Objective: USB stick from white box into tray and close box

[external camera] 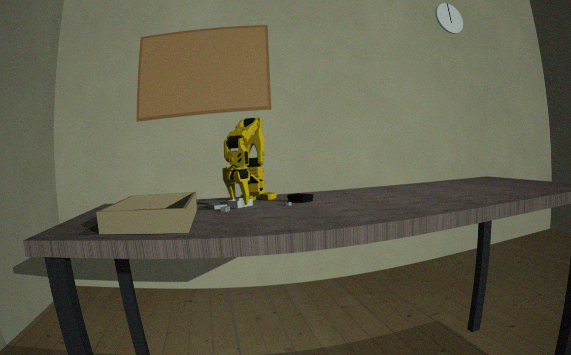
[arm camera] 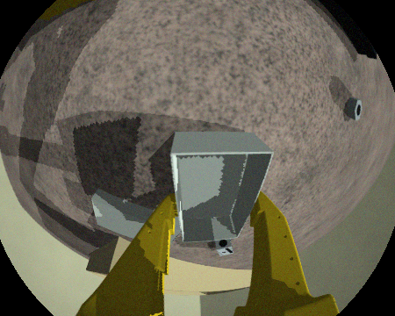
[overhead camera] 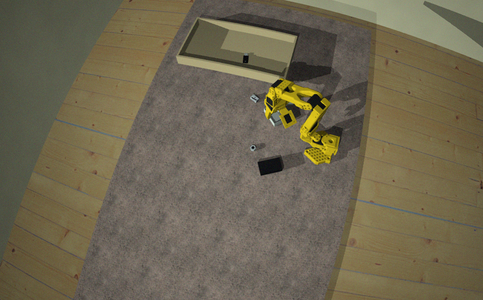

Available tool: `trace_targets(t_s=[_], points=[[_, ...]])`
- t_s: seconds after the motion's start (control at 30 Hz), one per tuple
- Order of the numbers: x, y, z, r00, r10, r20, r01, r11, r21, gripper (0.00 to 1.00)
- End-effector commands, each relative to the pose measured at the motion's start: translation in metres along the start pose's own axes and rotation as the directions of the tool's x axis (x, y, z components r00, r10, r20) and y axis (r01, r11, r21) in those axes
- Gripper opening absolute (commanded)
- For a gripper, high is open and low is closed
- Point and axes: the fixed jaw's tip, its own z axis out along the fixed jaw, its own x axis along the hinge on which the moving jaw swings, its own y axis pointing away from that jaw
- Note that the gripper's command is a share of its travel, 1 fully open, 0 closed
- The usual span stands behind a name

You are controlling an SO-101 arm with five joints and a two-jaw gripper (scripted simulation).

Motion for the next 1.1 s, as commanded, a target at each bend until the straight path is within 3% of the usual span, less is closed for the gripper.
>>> trace_targets(t_s=[0.0, 1.07], points=[[0.0018, -0.0023, -0.0008, 1.000, 0.003, -0.016, -0.003, 1.000, 0.006, 0.23], [0.0018, -0.0023, -0.0008, 1.000, 0.003, -0.016, -0.003, 1.000, 0.006, 0.30]])
